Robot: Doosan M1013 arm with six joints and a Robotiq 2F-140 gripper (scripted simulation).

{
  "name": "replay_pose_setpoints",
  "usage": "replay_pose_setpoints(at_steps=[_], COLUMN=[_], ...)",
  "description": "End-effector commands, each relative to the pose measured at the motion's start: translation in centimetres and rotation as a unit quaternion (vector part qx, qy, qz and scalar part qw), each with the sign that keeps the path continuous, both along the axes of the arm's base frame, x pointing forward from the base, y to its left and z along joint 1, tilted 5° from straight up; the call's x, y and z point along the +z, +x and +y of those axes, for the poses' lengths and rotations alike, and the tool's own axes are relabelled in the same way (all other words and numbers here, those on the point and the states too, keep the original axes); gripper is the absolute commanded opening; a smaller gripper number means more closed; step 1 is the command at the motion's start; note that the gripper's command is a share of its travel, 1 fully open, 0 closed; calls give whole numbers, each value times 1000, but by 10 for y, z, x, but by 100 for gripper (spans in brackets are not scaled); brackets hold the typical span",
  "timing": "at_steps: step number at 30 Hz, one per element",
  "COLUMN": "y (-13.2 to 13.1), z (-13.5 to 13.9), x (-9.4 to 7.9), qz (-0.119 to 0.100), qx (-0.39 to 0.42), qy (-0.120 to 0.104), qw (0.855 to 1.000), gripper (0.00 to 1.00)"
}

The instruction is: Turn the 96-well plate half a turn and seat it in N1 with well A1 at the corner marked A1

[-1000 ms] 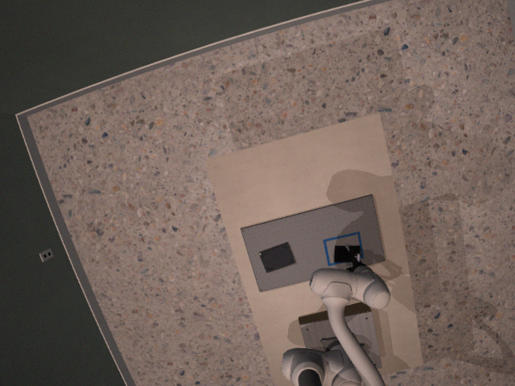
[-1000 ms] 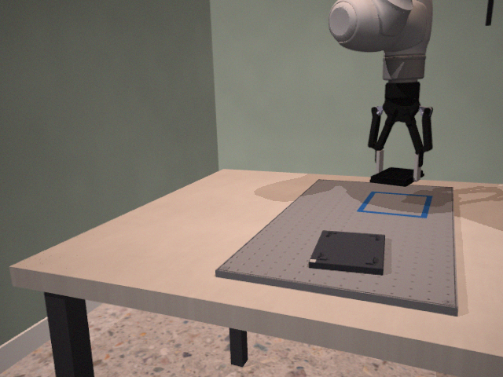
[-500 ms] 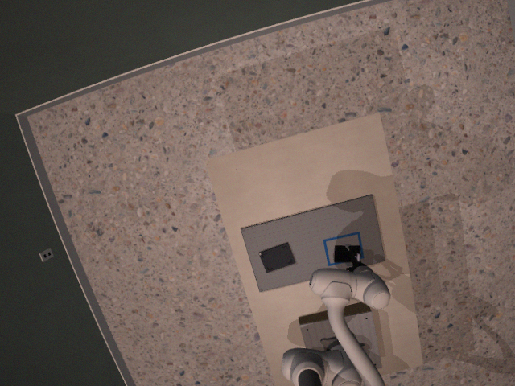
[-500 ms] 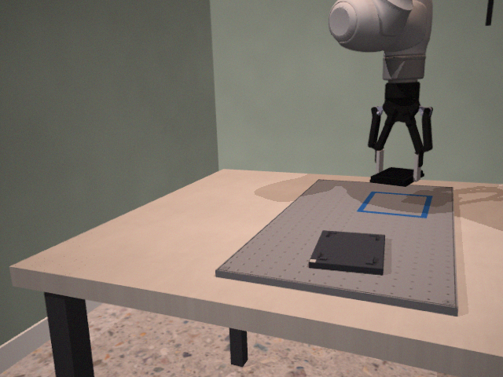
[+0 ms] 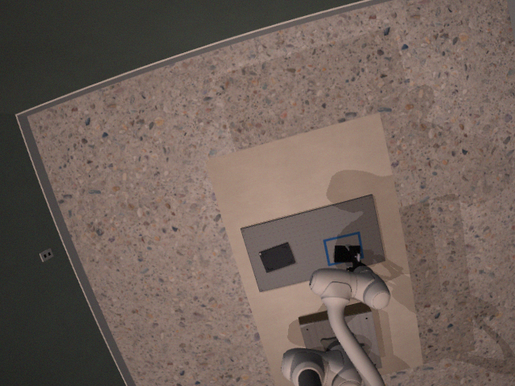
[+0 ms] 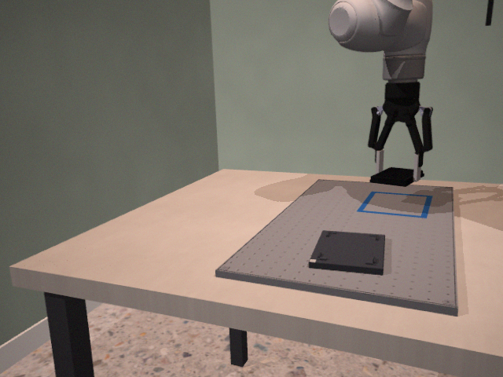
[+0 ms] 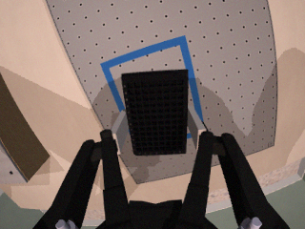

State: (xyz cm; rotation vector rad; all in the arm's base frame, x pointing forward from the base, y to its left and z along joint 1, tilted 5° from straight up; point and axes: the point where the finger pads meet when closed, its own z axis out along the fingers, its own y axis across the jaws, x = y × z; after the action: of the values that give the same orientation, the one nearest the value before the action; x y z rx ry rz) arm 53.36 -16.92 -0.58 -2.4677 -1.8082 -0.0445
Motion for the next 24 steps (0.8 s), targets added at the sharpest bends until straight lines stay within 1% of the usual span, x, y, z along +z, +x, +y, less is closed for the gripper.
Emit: replay_pose_setpoints(at_steps=[1,24], y=[0,0], z=[0,1], x=[-1,-13], qz=[0,0], qx=[0,0], qy=[0,0], qw=[1000,1000], gripper=[0,0])
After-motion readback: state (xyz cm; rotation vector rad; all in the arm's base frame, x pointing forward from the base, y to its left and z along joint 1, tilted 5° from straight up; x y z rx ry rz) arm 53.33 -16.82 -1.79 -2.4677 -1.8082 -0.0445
